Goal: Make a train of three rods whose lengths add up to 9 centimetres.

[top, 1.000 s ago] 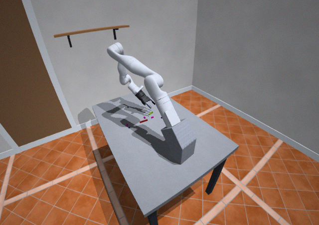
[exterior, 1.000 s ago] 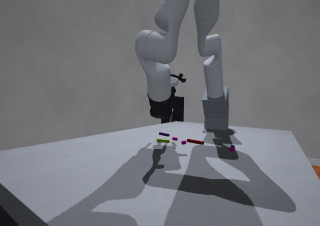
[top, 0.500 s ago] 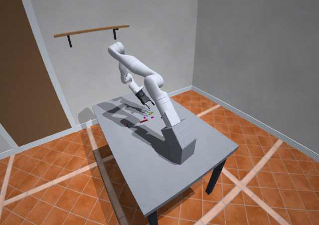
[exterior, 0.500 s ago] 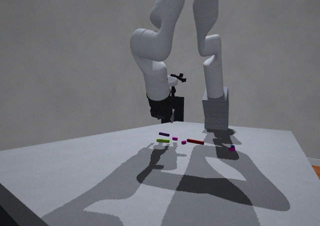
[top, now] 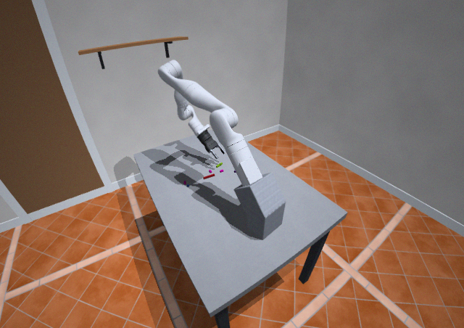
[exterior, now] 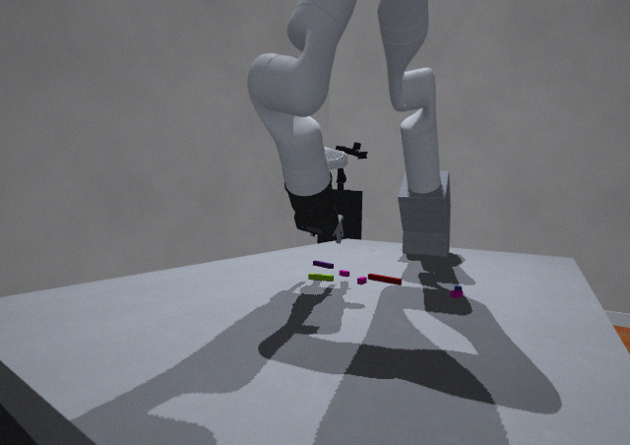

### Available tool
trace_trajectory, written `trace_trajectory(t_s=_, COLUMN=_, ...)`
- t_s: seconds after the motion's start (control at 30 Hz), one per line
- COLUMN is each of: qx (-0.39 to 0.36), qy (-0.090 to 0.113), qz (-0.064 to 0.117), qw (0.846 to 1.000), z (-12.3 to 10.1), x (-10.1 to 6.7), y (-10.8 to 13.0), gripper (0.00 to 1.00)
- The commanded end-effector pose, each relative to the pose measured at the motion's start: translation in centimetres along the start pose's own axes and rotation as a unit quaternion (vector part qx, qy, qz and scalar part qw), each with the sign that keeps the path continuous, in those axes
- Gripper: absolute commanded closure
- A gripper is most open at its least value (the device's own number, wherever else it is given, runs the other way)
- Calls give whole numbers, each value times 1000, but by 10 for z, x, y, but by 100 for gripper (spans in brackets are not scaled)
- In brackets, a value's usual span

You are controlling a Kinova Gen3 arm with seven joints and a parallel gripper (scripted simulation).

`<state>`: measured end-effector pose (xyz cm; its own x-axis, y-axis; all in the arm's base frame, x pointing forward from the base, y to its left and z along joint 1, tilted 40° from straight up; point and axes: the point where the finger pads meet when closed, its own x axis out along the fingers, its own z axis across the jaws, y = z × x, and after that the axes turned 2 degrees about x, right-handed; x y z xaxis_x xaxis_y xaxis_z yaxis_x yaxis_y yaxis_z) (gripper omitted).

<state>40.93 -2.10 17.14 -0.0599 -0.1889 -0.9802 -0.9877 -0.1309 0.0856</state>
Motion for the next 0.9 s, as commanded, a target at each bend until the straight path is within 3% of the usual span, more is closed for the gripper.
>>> trace_trajectory(t_s=0.0, qx=18, qy=-20, qz=-7, qw=1000, z=3, x=-2, y=-2, gripper=0)
trace_trajectory(t_s=0.3, qx=18, qy=-20, qz=-7, qw=1000, z=3, x=-2, y=-2, gripper=0)
trace_trajectory(t_s=0.33, qx=35, qy=-38, qz=-14, qw=999, z=7, x=-4, y=-6, gripper=0)
trace_trajectory(t_s=0.53, qx=35, qy=-38, qz=-14, qw=999, z=7, x=-4, y=-6, gripper=0)
trace_trajectory(t_s=0.57, qx=52, qy=-57, qz=-20, qw=997, z=10, x=-7, y=-9, gripper=0)
trace_trajectory(t_s=0.87, qx=52, qy=-57, qz=-20, qw=997, z=10, x=-7, y=-9, gripper=0)
